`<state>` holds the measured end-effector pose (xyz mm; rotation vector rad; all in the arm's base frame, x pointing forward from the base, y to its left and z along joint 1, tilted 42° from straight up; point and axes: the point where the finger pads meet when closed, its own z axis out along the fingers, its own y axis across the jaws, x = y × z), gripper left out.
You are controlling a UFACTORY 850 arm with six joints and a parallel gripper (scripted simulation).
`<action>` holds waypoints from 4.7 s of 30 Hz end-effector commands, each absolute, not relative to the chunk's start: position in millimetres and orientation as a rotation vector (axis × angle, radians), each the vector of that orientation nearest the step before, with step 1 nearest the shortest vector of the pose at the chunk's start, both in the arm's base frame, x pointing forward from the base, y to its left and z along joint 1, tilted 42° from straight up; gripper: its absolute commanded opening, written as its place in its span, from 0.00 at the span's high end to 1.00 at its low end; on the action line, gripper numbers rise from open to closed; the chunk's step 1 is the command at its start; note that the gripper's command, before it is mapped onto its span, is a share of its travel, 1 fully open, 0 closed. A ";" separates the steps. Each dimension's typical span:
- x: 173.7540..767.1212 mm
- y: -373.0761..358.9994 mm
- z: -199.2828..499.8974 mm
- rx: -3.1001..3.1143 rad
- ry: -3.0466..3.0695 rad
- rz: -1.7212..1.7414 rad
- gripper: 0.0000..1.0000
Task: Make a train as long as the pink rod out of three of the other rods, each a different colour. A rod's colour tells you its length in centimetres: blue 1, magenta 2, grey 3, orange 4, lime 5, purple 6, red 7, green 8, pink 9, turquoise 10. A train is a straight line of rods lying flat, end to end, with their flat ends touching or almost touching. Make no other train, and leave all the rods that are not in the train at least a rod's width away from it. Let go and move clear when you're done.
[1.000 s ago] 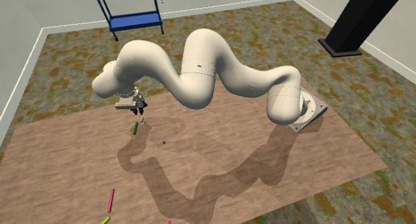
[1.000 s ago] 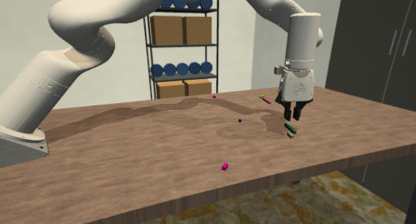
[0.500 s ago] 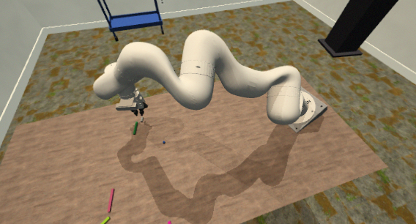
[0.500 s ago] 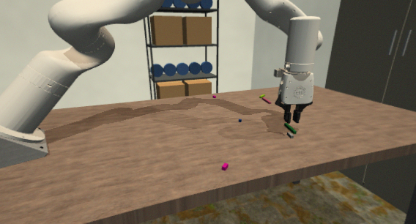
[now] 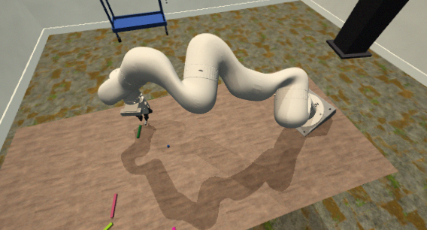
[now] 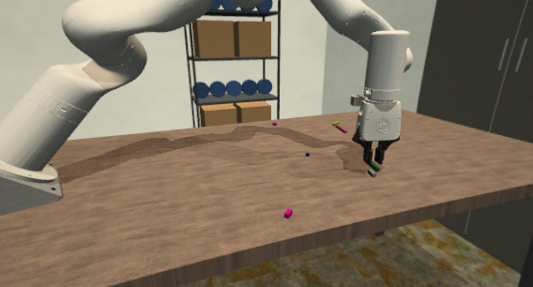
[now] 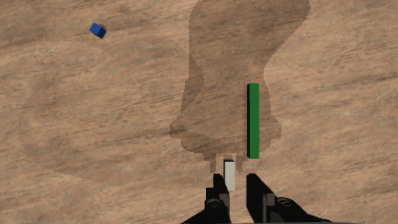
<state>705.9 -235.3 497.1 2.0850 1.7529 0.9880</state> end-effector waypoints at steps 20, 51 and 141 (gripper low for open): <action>720.1 -230.9 483.4 2.083 1.752 0.989 0.76; 720.7 -230.7 482.7 2.083 1.752 0.989 0.76; 729.9 -227.7 473.5 2.083 1.752 0.989 0.76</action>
